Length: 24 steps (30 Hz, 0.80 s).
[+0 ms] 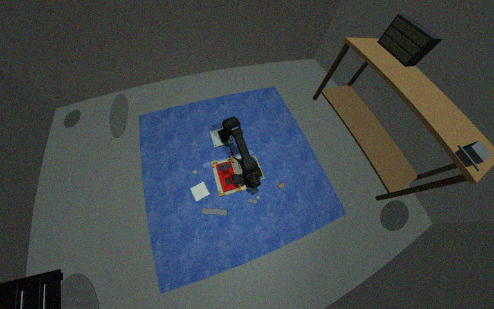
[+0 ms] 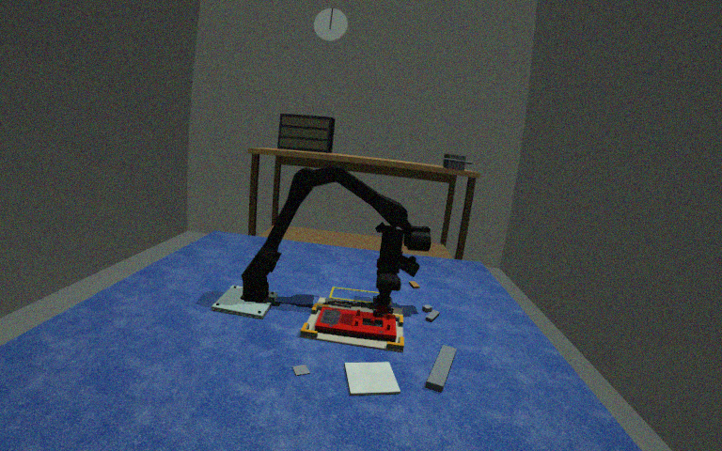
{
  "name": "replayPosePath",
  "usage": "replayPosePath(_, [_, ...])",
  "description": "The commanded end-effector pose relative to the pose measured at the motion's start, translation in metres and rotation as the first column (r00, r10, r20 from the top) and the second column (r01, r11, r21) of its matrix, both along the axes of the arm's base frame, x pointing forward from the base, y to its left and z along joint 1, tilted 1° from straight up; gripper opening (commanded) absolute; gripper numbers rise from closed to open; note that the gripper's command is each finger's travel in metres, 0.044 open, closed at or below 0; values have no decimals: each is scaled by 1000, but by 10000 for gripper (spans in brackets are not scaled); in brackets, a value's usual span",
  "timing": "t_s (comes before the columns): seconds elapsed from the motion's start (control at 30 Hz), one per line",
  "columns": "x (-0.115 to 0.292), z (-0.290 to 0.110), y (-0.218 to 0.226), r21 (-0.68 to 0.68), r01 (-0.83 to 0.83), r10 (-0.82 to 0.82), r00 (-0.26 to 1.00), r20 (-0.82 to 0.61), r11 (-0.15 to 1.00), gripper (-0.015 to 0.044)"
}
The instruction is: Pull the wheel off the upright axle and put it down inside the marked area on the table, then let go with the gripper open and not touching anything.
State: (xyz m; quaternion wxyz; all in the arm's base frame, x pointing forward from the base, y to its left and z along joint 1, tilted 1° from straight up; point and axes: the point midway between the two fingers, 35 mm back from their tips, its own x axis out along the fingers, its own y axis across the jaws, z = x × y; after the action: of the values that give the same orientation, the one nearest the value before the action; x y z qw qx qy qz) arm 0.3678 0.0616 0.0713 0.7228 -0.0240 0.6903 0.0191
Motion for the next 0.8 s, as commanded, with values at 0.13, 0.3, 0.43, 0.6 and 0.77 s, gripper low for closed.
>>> replayPosePath(0.13, [0,0,0,0,0,0,1000,0,1000,115])
replayPosePath(0.3, [0,1,0,0,0,0,1000,0,1000,0])
replayPosePath(0.43, [0,3,0,0,0,0,1000,0,1000,0])
replayPosePath(0.6, [0,4,0,0,0,0,1000,0,1000,0])
replayPosePath(0.77, [0,6,0,-1,0,0,1000,-1,1000,0])
